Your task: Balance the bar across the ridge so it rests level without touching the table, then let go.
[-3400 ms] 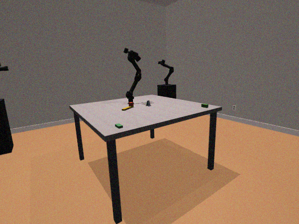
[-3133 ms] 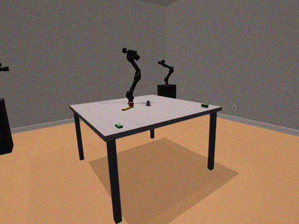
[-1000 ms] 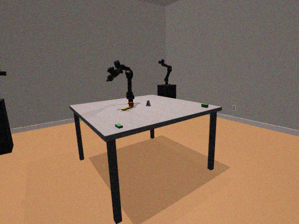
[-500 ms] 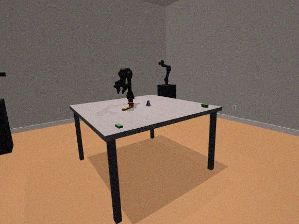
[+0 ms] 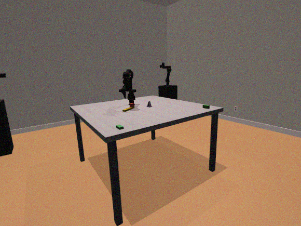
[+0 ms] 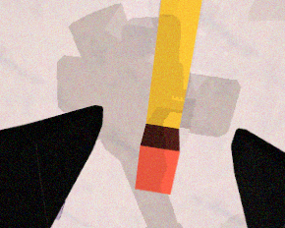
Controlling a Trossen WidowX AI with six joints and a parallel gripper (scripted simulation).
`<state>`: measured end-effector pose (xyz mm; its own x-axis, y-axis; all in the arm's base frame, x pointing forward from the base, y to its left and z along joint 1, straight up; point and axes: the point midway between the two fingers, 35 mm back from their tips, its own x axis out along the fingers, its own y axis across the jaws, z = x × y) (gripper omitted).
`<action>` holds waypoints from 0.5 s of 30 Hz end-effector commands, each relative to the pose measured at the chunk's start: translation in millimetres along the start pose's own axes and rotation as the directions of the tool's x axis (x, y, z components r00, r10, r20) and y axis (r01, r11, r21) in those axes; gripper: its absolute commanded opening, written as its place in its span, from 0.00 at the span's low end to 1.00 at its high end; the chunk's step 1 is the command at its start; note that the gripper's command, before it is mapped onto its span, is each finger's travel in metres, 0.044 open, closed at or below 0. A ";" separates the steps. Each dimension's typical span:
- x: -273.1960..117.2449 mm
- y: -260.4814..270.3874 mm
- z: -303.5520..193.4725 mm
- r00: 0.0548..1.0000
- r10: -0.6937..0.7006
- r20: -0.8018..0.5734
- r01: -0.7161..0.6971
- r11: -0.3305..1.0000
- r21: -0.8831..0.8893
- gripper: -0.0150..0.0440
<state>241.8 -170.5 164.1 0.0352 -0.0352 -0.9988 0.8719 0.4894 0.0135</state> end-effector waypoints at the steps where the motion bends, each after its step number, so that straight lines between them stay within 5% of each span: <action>1: 4.4 0.5 -4.5 1.000 -0.002 -0.024 0.001 1.000 -0.011 0.79; 15: 86.4 0.5 -6.1 1.000 -0.002 -0.024 0.001 1.000 -0.011 0.79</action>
<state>245.9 -171.5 100.4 0.0310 -0.0276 -0.9991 0.8693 0.4941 0.0133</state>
